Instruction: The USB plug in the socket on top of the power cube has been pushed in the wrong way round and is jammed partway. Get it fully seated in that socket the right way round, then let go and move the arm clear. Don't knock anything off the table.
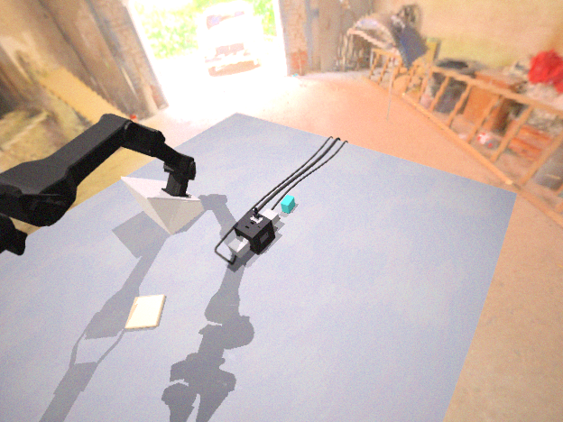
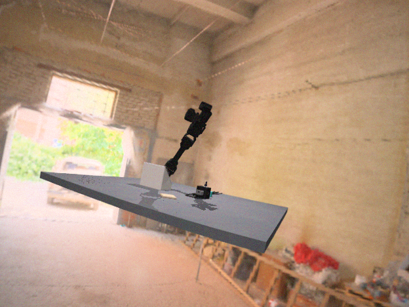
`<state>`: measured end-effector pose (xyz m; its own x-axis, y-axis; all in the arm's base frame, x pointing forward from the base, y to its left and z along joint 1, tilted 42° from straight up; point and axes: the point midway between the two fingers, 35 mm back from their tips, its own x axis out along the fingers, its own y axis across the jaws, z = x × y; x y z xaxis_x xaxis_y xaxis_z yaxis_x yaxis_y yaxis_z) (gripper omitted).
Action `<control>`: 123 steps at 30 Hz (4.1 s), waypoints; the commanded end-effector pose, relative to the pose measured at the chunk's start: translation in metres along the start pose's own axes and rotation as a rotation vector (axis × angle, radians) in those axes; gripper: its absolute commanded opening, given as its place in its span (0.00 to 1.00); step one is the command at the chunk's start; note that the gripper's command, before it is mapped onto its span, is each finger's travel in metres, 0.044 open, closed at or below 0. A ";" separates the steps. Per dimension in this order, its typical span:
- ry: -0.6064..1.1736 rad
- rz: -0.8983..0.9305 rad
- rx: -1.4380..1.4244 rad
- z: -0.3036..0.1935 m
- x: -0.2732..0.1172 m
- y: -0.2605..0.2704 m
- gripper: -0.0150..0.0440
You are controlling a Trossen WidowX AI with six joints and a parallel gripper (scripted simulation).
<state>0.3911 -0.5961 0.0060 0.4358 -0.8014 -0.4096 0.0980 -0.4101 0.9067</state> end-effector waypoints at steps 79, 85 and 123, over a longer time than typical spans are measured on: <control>2.277 1.845 -2.190 -0.188 -0.555 -0.145 1.00; 2.276 1.845 -2.190 -0.190 -0.556 -0.149 1.00; 2.275 1.850 -2.196 -0.196 -0.561 -0.170 0.56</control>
<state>0.3057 0.0085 0.1005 0.0506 0.6571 -0.7521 -0.9987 0.0315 -0.0397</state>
